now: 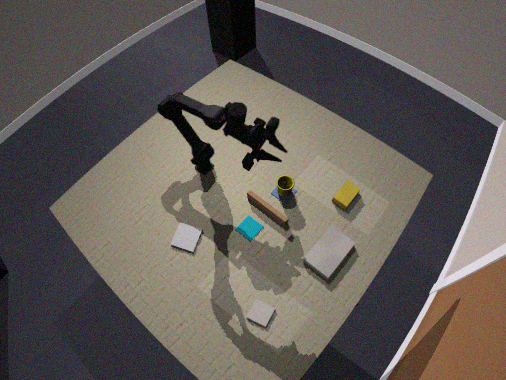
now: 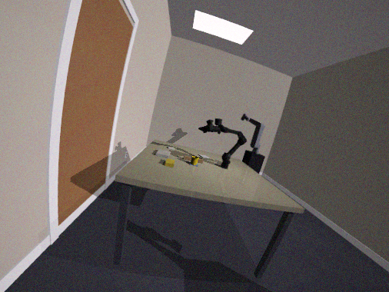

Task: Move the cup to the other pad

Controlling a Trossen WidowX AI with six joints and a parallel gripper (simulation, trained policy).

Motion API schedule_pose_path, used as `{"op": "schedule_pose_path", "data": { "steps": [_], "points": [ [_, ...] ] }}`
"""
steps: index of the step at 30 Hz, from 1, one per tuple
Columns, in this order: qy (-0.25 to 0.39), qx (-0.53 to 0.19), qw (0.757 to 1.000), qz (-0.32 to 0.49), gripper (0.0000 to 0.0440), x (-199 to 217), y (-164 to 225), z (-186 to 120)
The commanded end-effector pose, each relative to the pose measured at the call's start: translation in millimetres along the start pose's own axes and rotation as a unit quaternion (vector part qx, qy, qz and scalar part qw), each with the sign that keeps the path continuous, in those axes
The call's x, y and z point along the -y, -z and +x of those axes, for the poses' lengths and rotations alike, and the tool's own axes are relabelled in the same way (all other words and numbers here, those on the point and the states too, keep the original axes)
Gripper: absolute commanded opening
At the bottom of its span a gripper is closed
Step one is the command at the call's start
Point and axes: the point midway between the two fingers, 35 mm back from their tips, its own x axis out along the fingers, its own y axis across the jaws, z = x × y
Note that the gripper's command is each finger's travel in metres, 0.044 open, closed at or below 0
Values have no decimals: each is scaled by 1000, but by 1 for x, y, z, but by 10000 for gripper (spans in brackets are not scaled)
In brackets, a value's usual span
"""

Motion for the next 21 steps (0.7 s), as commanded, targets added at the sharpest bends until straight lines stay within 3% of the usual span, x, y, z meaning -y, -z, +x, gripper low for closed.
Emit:
{"op": "schedule_pose_path", "data": {
  "steps": [1, 21],
  "points": [
    [-4, -25, 999, 26, 160, -6, 1, 7],
    [8, -132, 978, 159, 178, -33, 4, 28]
  ]
}}
